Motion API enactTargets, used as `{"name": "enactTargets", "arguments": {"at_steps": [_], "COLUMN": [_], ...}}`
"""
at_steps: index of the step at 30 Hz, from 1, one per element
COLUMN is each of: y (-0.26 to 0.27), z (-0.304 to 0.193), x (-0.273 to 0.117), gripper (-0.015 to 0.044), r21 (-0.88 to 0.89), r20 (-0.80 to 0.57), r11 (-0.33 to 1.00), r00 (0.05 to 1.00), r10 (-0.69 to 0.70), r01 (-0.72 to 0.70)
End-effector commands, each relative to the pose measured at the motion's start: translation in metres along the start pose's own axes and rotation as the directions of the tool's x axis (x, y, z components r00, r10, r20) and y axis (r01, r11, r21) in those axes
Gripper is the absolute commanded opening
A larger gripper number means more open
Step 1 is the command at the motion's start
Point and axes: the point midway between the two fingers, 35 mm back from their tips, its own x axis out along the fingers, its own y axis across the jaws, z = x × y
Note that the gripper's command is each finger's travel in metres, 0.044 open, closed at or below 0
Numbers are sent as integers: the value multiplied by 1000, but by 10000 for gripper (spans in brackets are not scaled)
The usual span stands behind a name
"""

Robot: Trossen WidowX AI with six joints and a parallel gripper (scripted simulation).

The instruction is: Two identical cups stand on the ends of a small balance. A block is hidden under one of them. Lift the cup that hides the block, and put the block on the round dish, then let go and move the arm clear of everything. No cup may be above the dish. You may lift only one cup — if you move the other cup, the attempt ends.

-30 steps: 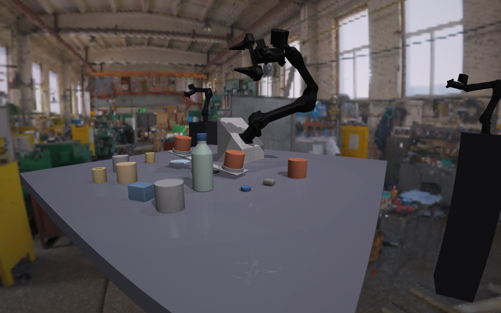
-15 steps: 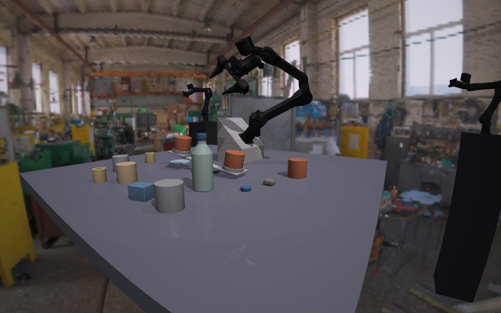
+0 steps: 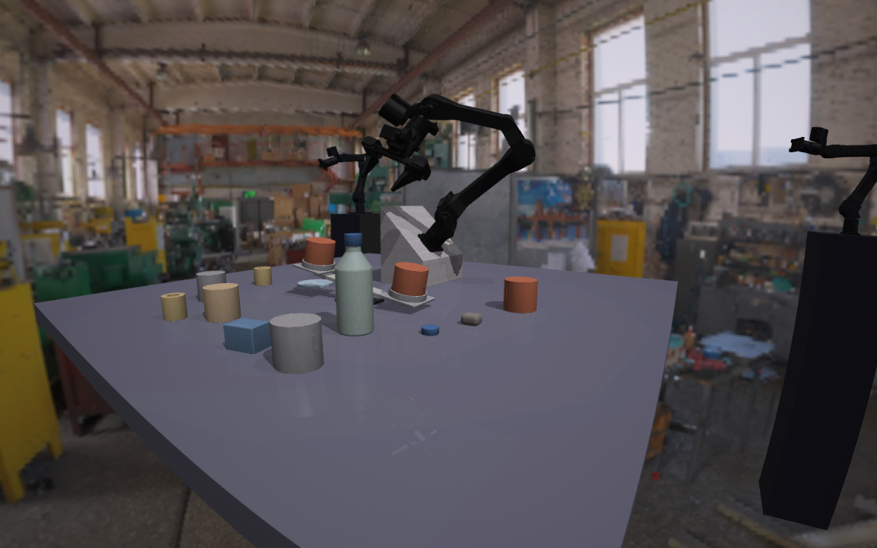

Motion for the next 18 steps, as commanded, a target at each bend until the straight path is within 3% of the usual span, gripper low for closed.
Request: {"name": "enactTargets", "arguments": {"at_steps": [1,11,18], "y": [4,13,13], "z": [-15,-34,-34], "x": [10,19,20], "gripper": [440,440,440], "r21": [85,257,264], "r20": [50,240,241], "r11": [991,922,919], "r00": [994,944,943], "r10": [98,228,231], "r01": [-102,-288,-293]}}
